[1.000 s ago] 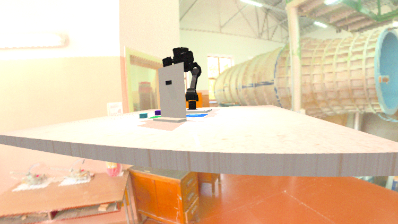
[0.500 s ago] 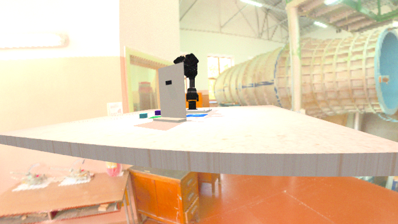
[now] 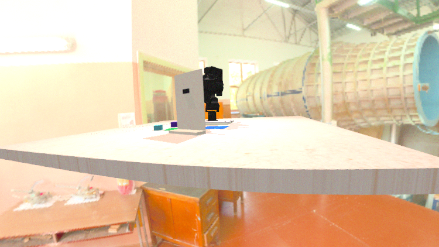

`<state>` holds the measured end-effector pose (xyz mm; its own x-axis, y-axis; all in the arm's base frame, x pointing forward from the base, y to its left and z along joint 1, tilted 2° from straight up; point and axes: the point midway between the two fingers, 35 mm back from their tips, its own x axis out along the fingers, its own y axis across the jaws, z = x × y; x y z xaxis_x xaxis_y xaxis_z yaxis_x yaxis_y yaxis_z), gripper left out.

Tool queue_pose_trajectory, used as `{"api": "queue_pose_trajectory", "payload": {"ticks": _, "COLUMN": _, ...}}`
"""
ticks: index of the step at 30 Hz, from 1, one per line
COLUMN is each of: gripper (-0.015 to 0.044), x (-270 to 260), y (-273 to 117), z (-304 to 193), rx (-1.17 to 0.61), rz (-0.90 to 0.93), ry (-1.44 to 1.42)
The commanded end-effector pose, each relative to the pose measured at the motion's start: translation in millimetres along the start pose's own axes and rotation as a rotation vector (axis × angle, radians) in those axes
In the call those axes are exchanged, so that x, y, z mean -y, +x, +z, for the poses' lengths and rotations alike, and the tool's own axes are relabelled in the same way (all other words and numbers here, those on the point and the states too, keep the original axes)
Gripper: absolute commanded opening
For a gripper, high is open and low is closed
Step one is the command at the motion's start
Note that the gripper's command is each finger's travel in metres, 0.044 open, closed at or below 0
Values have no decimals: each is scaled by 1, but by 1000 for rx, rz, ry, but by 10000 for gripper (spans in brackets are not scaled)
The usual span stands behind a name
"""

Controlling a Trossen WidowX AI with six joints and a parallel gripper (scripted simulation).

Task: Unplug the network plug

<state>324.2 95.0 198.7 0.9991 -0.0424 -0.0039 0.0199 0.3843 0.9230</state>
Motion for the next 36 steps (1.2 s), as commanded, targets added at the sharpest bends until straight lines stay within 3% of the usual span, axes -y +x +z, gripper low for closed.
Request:
{"api": "queue_pose_trajectory", "payload": {"ticks": 1, "gripper": 156, "x": 15, "y": -10, "z": -14, "rx": 8, "rz": -17, "ry": 146}}
{"api": "queue_pose_trajectory", "payload": {"ticks": 9, "gripper": 156, "x": 32, "y": -30, "z": -32, "rx": 27, "rz": -23, "ry": 408}}
{"api": "queue_pose_trajectory", "payload": {"ticks": 17, "gripper": 156, "x": 33, "y": -32, "z": -33, "rx": 29, "rz": -24, "ry": 430}}
{"api": "queue_pose_trajectory", "payload": {"ticks": 31, "gripper": 156, "x": 40, "y": 23, "z": -18, "rx": 29, "rz": -19, "ry": 429}}
{"api": "queue_pose_trajectory", "payload": {"ticks": 36, "gripper": 156, "x": 41, "y": 26, "z": -17, "rx": 29, "rz": -19, "ry": 429}}
